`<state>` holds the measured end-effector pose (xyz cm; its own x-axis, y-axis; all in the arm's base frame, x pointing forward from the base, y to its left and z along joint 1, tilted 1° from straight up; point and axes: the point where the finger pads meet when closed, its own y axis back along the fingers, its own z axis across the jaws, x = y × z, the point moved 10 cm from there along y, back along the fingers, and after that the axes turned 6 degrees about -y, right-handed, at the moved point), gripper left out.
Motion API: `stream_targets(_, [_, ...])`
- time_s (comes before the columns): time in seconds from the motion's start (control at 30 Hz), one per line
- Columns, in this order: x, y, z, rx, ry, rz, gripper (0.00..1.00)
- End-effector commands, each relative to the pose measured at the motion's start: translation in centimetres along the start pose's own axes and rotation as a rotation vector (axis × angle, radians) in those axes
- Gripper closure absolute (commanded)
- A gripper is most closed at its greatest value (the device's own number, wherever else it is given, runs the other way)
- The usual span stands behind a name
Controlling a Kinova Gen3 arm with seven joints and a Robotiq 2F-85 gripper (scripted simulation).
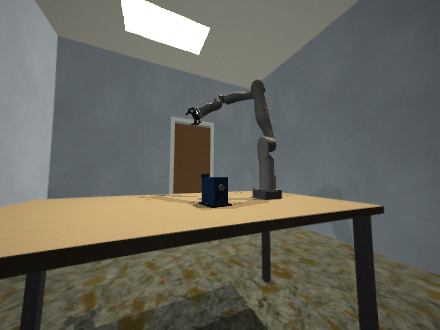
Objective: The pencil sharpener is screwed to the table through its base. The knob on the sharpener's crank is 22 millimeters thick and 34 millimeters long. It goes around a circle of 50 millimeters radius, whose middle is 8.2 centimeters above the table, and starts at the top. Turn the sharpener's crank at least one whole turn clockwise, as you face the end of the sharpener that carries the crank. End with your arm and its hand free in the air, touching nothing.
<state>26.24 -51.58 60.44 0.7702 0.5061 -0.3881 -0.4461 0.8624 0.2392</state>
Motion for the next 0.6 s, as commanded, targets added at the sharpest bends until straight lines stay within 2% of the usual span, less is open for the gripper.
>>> stream_targets(0.0, [1.6,-0.3,-0.1,0.010,0.000,0.037,0.00])
stream_targets(0.27, [1.6,-0.3,-0.1,0.010,0.000,0.037,0.00])
stream_targets(0.3, [4.5,-0.6,-0.7,0.039,0.002,0.096,0.00])
stream_targets(0.57, [4.5,-0.6,-0.7,0.039,0.002,0.096,0.00])
